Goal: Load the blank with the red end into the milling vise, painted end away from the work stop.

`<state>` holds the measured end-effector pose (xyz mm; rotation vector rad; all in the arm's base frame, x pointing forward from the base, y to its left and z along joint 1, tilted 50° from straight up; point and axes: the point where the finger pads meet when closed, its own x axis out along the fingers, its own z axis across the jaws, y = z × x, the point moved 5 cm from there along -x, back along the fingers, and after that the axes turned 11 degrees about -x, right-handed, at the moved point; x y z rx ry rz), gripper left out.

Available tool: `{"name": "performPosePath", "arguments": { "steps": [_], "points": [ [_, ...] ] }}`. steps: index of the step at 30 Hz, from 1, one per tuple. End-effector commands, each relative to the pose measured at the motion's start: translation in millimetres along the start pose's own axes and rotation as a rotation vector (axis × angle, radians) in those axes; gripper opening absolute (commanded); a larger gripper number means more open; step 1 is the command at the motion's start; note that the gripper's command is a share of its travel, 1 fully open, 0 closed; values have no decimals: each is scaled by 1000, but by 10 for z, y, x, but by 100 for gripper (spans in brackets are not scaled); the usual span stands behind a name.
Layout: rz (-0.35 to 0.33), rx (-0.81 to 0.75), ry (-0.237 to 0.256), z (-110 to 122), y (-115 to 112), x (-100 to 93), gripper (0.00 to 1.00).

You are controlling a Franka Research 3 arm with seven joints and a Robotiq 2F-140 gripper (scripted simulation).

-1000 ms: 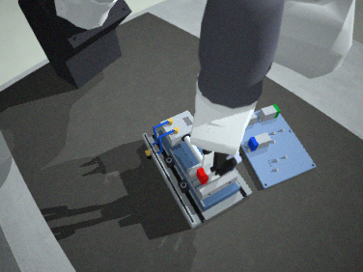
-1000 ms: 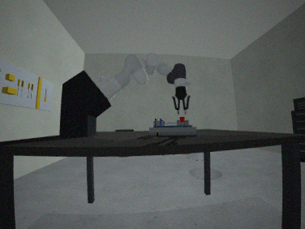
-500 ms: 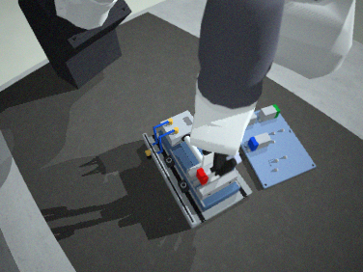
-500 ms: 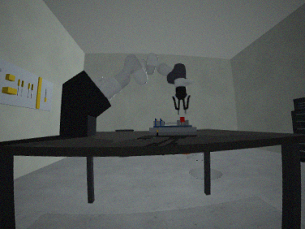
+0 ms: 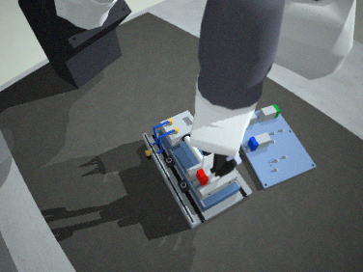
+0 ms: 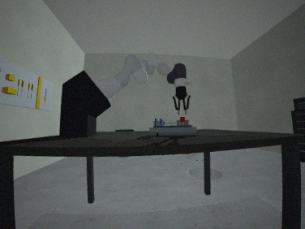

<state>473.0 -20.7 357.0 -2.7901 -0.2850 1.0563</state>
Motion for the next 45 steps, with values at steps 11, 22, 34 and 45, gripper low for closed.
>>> {"name": "performPosePath", "arguments": {
  "steps": [11, 22, 34, 45],
  "points": [
    [3, -4, 1, -21, -22, -4, 0],
    [3, -4, 1, -21, -22, -4, 0],
    [3, -4, 1, -35, -40, -5, 0],
    [3, -4, 1, -62, -64, -11, 0]
  ]
}}
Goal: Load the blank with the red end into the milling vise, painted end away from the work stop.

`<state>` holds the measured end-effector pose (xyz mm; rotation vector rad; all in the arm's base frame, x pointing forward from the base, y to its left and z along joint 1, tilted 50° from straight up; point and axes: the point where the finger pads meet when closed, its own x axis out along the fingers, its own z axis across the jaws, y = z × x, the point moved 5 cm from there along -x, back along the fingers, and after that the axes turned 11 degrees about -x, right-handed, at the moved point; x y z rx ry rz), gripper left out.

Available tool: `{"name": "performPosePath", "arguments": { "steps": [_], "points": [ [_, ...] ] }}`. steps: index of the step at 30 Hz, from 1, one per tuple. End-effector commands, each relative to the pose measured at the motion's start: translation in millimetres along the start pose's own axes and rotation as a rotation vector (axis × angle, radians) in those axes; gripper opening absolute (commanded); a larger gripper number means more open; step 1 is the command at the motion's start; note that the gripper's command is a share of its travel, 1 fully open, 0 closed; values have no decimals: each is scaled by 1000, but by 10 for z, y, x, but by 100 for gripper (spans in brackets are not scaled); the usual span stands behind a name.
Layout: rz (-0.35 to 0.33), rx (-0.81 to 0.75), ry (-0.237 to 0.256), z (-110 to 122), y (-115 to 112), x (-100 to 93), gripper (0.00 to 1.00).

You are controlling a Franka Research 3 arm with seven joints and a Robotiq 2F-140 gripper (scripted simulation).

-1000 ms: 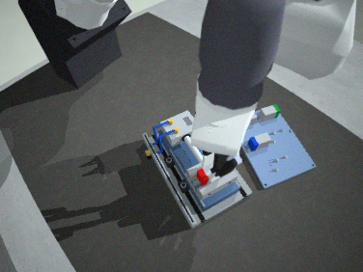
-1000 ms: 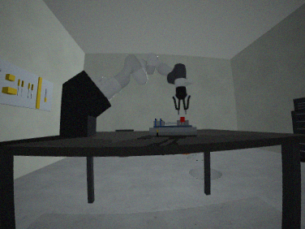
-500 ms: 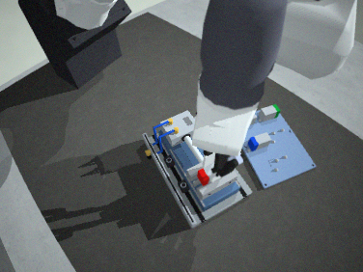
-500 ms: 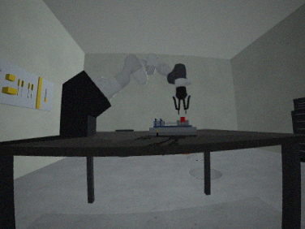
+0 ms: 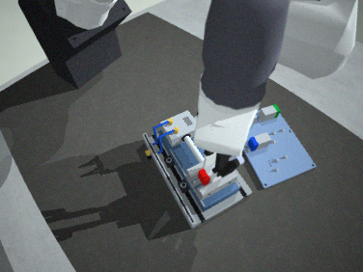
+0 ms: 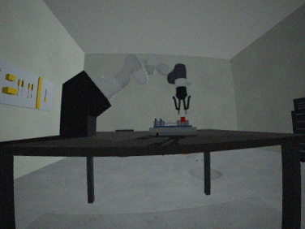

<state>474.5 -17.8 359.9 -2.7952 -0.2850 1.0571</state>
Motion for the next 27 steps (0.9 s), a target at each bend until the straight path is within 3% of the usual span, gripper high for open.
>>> {"name": "performPosePath", "arguments": {
  "steps": [1, 27],
  "points": [
    [1, 0, 1, -33, -32, -10, 0],
    [1, 0, 1, -35, -39, -10, 0]
  ]
}}
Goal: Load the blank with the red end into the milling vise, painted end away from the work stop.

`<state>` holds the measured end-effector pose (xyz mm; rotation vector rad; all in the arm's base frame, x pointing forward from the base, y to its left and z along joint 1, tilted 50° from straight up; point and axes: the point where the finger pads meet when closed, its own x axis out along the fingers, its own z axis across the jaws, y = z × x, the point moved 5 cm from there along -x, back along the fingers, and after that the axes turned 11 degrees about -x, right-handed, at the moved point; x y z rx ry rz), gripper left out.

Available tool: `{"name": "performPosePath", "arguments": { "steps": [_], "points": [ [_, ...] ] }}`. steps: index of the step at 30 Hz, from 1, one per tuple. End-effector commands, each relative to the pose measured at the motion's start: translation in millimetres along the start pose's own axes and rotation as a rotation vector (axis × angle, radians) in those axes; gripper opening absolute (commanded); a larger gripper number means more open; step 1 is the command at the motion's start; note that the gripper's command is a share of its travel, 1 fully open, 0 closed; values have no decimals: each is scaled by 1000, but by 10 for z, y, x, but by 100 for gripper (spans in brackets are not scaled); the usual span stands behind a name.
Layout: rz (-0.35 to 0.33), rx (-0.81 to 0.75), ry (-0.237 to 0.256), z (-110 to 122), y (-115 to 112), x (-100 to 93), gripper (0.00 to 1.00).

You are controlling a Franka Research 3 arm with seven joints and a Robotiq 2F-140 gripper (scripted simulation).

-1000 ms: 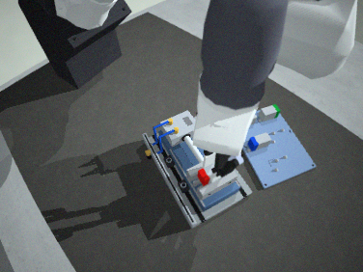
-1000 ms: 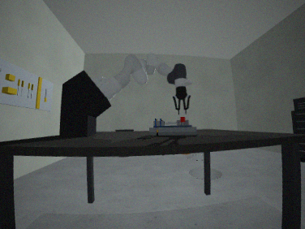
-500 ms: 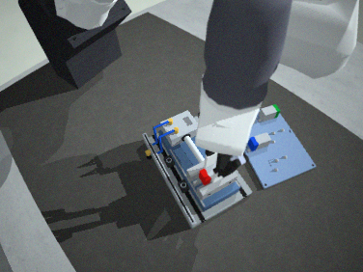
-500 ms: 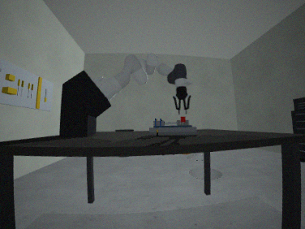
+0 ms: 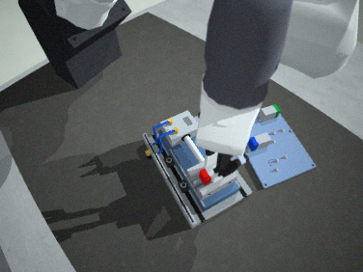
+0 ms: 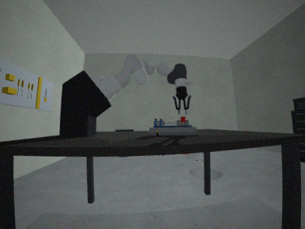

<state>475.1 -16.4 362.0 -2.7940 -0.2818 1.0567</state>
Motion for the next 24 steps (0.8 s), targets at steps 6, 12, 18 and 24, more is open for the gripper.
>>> {"name": "performPosePath", "arguments": {
  "steps": [6, 12, 18, 24],
  "points": [
    [-1, -1, 1, -12, -18, -3, 0],
    [-1, -2, 1, -15, -23, -4, 0],
    [-1, -2, 1, -15, -23, -4, 0],
    [-1, -2, 1, -13, -22, -3, 0]
  ]
}}
